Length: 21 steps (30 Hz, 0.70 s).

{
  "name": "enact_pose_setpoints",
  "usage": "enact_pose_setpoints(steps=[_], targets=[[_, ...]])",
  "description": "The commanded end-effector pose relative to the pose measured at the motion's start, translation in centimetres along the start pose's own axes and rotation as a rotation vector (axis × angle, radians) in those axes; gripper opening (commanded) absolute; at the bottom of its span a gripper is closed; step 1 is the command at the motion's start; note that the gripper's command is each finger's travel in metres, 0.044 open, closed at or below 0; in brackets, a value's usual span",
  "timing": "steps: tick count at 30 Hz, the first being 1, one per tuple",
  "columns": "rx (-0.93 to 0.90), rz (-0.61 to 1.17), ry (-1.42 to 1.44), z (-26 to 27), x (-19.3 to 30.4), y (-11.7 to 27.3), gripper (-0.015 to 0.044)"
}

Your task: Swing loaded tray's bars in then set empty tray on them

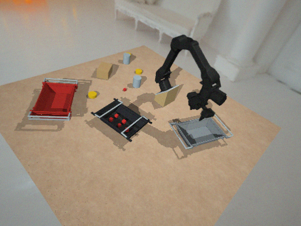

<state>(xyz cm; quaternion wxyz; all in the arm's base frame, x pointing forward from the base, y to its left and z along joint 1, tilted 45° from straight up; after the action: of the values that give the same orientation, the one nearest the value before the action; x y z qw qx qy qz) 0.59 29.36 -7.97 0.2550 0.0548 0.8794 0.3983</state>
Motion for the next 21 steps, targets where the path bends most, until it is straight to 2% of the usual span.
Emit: enact_pose_setpoints(steps=[1, 16, 21], targets=[[0.002, 0.007, -0.018, -0.1, 0.0, -0.2, 0.0440], [-0.001, 0.007, -0.020, 0.2, 0.0, -8.0, 0.0440], [-0.001, 0.007, -0.020, 0.2, 0.0, -8.4, 0.0440]])
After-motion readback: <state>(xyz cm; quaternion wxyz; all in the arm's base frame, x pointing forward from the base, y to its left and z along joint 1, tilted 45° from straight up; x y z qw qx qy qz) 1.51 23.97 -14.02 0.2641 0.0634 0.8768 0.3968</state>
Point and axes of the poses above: the point midway between the two fingers, 35 mm back from their tips, its own y axis back along the fingers, its own z axis across the jaws, x = y × z, the point moved 10 cm from there along y, back along the fingers, and after that the axes turned 15 degrees about -y, right-handed, at the moved point
